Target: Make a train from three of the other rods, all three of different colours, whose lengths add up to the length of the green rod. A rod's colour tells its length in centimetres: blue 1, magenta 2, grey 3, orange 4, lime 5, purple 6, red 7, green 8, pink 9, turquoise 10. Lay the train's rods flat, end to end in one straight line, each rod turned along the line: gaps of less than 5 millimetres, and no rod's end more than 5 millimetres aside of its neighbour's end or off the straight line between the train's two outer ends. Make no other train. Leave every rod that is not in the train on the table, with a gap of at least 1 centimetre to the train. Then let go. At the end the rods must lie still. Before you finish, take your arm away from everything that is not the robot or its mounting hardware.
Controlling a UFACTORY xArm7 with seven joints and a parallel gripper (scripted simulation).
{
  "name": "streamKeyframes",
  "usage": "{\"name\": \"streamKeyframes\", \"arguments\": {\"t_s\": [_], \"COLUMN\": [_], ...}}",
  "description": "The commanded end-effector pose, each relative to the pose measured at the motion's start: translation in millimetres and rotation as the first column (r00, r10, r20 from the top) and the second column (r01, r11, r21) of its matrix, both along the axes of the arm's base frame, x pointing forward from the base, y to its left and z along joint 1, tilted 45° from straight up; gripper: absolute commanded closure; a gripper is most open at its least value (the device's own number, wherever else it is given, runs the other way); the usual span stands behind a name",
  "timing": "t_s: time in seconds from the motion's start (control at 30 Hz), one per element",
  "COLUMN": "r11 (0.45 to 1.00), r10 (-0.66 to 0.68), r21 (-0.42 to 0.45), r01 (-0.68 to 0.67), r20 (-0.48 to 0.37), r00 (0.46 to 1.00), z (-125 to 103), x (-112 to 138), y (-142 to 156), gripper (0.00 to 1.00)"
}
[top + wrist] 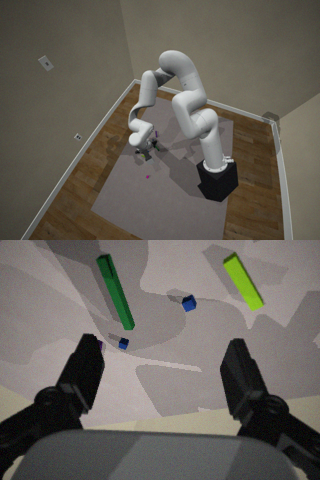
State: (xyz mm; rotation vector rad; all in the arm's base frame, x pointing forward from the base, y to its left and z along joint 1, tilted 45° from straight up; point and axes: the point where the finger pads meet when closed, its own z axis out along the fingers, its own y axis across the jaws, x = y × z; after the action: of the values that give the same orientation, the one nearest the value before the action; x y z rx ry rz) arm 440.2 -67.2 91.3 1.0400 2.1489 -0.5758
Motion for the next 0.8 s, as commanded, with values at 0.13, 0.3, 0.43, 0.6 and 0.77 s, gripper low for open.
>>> {"name": "streamKeyframes", "arguments": {"t_s": [0.13,0.3,0.43,0.6,0.77], "r11": [0.988,0.988,0.988,0.960,0.960], "r10": [0.144,0.144,0.144,0.260,0.260], "r21": [-0.045,-0.045,-0.045,-0.072,-0.072], "r01": [-0.147,-0.147,-0.147,-0.272,-0.272], "r20": [-0.075,-0.075,-0.075,-0.145,-0.145], "r00": [0.987,0.987,0.987,0.955,0.955], "z": [-12.9,-12.9,-12.9,-24.9,-24.9], "x": [-1.7,-1.7,-1.7,-5.0,-5.0], "y": [10.0,10.0,10.0,18.3,18.3], "gripper": [0.00,0.00,0.00,0.00,0.00]}}
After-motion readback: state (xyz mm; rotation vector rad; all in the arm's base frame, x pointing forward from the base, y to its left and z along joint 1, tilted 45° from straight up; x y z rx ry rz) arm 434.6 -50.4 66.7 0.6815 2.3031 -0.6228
